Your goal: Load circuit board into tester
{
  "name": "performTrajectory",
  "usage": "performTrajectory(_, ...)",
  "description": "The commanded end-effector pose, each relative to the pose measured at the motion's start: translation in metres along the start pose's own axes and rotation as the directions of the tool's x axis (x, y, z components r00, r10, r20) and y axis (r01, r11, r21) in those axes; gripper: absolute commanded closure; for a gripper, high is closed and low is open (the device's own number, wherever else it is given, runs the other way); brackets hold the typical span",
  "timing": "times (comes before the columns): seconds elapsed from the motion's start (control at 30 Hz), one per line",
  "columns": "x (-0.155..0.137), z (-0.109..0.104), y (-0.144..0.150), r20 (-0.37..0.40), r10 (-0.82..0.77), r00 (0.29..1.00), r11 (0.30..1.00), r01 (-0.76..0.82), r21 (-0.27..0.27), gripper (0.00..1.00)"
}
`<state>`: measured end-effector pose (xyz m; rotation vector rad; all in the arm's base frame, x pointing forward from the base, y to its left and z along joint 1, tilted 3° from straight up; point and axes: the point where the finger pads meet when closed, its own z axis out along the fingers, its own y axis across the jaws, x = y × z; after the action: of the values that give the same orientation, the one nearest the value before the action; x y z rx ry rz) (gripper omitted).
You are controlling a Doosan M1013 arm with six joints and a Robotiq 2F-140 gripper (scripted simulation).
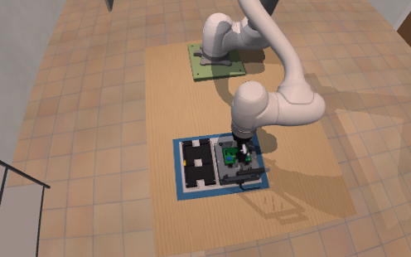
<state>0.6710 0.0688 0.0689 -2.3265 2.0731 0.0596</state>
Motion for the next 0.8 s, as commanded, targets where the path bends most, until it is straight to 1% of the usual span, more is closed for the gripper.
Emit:
performTrajectory(0.0,0.0000,0.0006,0.0000,0.000,0.000,1.000,1.000,0.000,0.000,0.54)
performTrajectory(0.37,0.0000,0.0015,0.0000,0.000,0.000,1.000,1.000,0.000,0.000,0.54)
performTrajectory(0.4,0.0000,0.0015,0.0000,0.000,0.000,1.000,1.000,0.000,0.000,0.42)
performTrajectory(0.77,0.0000,0.0015,0.0000,0.000,0.000,1.000,1.000,0.000,0.000,0.42)
